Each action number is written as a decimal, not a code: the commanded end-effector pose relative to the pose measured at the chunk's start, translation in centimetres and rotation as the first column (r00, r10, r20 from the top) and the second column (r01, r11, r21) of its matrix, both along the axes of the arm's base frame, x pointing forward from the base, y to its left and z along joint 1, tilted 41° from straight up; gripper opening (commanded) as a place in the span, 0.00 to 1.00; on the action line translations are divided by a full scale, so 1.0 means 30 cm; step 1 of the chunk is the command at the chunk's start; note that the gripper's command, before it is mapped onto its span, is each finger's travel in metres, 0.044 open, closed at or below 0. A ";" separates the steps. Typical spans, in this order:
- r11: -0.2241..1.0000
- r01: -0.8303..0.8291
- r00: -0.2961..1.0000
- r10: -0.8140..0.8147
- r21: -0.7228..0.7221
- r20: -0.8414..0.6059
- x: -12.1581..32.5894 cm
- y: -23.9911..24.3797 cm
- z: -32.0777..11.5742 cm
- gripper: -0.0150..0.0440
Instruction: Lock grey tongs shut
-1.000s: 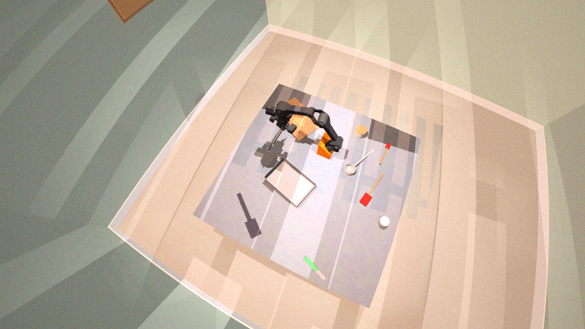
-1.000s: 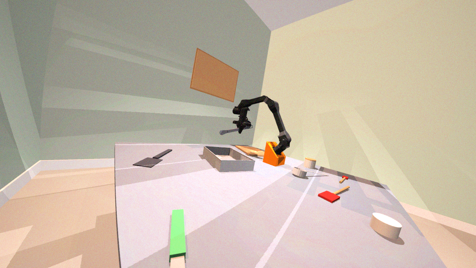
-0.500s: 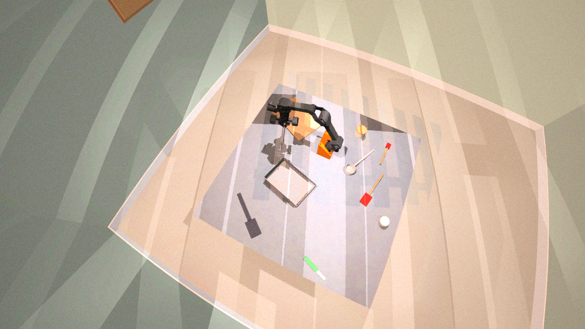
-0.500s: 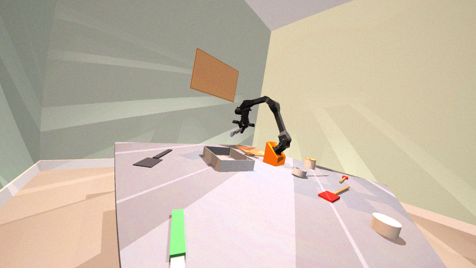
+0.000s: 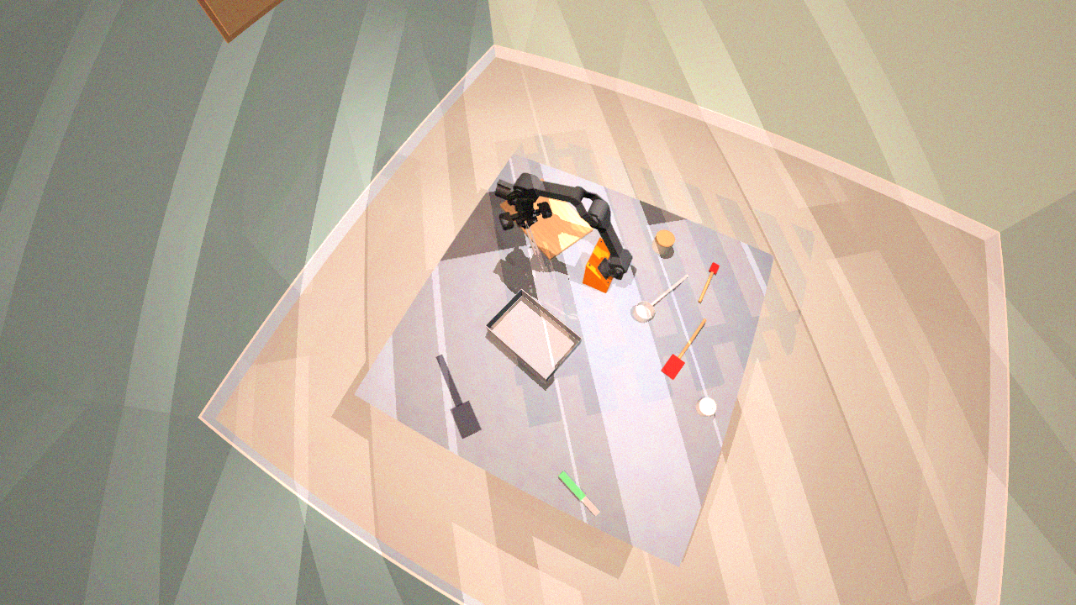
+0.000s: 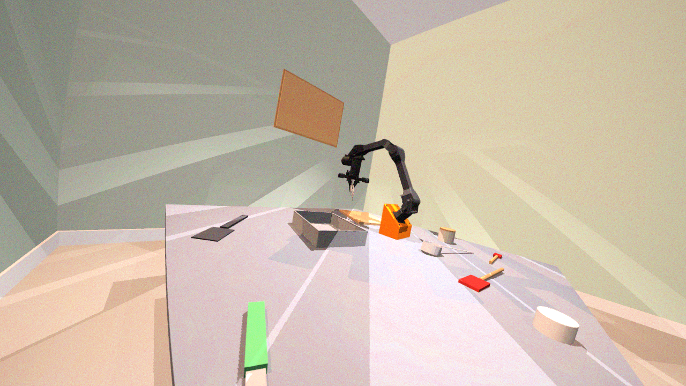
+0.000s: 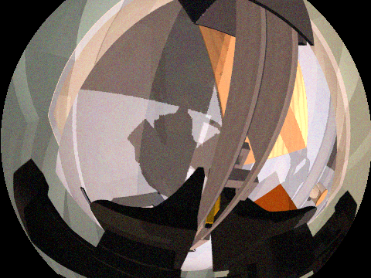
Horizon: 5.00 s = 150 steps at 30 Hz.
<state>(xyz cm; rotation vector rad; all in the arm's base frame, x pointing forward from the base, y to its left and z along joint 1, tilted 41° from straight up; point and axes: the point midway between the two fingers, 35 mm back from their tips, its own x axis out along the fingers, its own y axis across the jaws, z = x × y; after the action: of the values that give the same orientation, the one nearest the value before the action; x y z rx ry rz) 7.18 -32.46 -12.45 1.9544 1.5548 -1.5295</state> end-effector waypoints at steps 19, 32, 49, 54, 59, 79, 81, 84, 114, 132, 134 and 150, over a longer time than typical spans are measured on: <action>0.835 -0.548 0.753 0.520 -0.053 0.404 -0.129 -0.025 0.007 0.00; 0.619 -0.765 0.430 0.696 -0.178 0.575 -0.204 -0.031 0.010 0.00; 0.278 -0.868 -0.087 0.731 -0.411 0.677 -0.301 -0.033 0.014 0.00; 0.177 -0.855 -0.241 0.696 -0.487 0.676 -0.329 -0.032 0.015 0.00; 0.082 -0.822 -0.388 0.643 -0.563 0.660 -0.358 -0.031 0.017 0.00; -0.206 -0.519 -0.845 0.273 -0.830 0.460 -0.471 -0.018 0.024 0.00; -0.223 -0.476 -0.874 0.227 -0.851 0.430 -0.482 -0.017 0.024 0.00; -0.245 -0.409 -0.912 0.154 -0.879 0.381 -0.499 -0.014 0.025 0.00; -0.290 -0.081 -0.971 -0.191 -0.953 0.141 -0.574 0.001 0.023 0.00; -0.496 -0.102 -0.931 -0.259 -0.862 0.259 -0.564 -0.006 -0.041 0.00; -0.518 -0.103 -0.925 -0.264 -0.849 0.273 -0.562 -0.006 -0.046 0.00; -0.677 -0.106 -0.875 -0.285 -0.728 0.393 -0.551 0.008 -0.058 0.00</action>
<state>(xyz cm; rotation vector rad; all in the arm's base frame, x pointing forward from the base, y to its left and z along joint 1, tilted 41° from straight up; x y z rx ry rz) -9.43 -32.37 -14.34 -0.6024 1.5101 1.2428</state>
